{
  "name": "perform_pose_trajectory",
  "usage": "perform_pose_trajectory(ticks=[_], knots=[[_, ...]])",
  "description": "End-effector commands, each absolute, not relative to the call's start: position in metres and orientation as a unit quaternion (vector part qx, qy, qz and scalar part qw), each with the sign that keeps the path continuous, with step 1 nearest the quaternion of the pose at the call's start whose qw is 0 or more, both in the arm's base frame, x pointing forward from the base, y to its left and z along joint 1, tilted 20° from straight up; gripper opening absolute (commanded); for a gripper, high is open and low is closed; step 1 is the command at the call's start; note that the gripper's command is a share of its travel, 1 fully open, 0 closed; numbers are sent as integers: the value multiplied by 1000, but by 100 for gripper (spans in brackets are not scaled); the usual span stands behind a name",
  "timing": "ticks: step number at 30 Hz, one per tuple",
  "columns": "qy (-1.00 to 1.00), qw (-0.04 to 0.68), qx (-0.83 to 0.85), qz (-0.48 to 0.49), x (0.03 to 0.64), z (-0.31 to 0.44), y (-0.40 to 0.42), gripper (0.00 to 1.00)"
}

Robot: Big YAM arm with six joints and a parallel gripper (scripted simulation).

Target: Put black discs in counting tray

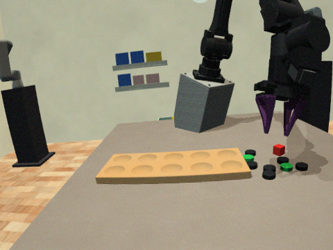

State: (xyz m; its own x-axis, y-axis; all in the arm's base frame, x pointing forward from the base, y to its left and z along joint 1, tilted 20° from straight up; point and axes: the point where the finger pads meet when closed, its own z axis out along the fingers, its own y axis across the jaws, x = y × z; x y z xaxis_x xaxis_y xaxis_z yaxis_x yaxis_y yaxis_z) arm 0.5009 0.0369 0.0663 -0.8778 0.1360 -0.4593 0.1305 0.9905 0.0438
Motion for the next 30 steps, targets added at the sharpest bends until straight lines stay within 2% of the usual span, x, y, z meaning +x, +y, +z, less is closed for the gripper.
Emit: perform_pose_trajectory(ticks=[1, 9, 14, 30], knots=[[973, 219, 65, 38, 466, 71, 72, 45], [983, 145, 27, 110, 402, 51, 129, 45], [980, 161, 38, 112, 415, 59, 122, 45], [982, 149, 31, 110, 412, 46, 129, 45]])
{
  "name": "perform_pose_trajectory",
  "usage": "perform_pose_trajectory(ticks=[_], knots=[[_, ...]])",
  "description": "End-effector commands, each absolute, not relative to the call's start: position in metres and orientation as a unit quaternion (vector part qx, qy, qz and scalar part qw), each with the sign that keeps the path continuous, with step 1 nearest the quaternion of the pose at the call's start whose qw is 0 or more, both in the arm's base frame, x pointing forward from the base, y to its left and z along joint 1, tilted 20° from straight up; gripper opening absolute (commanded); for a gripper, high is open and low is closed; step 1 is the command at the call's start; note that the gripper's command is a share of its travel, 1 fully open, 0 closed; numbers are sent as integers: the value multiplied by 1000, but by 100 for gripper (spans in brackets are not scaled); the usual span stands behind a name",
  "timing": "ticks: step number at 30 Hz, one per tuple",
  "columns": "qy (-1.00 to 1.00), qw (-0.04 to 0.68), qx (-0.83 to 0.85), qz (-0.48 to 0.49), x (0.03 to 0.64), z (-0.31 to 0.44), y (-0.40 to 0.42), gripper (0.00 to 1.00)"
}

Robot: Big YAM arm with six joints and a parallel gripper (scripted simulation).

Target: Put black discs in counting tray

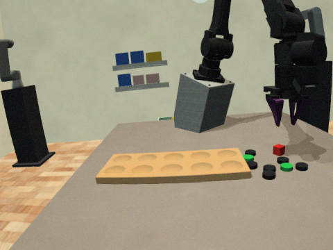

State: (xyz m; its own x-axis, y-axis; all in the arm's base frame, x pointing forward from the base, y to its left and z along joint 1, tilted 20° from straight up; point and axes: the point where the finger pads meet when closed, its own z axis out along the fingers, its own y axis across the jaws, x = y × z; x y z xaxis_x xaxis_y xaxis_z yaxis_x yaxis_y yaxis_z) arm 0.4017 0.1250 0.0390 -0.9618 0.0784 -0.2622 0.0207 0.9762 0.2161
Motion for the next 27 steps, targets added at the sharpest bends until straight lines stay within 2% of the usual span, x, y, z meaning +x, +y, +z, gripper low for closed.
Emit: perform_pose_trajectory(ticks=[1, 27], knots=[[983, 147, 31, 110, 412, 44, 129, 45], [983, 142, 31, 108, 414, 22, 132, 45]])
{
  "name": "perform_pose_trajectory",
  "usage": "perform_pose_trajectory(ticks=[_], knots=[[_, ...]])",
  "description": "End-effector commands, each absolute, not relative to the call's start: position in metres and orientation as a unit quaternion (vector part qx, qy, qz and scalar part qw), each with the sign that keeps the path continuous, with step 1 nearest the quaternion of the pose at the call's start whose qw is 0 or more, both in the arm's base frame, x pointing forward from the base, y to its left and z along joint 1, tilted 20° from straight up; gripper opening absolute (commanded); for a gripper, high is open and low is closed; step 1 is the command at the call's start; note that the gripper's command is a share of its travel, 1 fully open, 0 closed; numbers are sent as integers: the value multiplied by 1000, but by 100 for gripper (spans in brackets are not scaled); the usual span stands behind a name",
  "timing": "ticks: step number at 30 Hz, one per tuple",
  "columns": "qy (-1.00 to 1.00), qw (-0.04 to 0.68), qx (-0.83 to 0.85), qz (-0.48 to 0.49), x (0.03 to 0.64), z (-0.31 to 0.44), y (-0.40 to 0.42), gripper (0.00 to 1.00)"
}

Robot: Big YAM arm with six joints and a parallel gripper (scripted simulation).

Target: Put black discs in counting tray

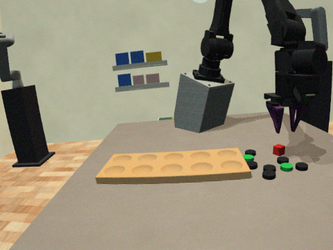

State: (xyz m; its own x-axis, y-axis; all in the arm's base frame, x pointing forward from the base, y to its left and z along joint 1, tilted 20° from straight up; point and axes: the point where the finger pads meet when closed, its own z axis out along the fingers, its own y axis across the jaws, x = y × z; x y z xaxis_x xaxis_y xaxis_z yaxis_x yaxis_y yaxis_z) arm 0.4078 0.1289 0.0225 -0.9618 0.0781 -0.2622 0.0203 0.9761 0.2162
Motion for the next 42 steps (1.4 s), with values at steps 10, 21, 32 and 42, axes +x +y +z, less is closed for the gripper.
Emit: perform_pose_trajectory(ticks=[10, 21, 32, 42], knots=[[984, 139, 29, 108, 413, 6, 136, 45], [984, 138, 29, 107, 416, -9, 138, 45], [983, 147, 30, 110, 430, -16, 143, 45], [982, 152, 30, 111, 440, -27, 146, 45]])
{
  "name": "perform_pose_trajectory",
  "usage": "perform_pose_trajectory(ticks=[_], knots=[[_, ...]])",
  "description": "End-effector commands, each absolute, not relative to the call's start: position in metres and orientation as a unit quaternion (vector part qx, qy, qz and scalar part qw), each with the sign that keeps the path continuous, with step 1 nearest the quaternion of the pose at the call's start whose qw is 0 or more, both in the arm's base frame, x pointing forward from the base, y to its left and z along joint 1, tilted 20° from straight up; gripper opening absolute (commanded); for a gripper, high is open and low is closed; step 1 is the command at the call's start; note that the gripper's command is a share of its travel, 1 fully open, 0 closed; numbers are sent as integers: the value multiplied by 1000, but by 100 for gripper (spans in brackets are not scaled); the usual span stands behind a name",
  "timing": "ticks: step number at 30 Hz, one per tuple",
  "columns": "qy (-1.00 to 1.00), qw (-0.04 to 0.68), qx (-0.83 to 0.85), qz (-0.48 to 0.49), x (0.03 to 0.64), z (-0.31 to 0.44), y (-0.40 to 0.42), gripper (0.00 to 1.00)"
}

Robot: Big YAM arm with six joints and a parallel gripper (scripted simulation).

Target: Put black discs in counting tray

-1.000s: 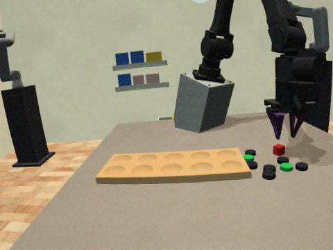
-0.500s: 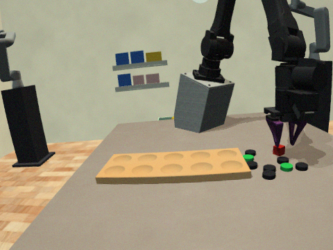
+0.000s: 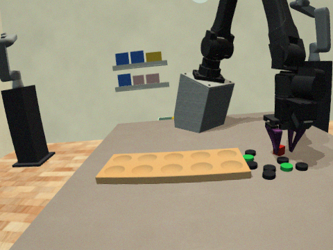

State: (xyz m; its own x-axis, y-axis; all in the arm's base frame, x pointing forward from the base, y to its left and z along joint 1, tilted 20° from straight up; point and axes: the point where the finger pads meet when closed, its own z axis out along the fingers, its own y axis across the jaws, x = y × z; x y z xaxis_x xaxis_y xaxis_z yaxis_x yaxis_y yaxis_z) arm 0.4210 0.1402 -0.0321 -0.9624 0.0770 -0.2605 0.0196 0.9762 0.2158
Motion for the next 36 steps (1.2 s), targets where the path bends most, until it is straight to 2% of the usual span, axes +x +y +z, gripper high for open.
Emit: perform_pose_trajectory(ticks=[1, 36], knots=[[982, 152, 30, 111, 440, -28, 147, 45], [982, 152, 30, 112, 444, -46, 151, 45]])
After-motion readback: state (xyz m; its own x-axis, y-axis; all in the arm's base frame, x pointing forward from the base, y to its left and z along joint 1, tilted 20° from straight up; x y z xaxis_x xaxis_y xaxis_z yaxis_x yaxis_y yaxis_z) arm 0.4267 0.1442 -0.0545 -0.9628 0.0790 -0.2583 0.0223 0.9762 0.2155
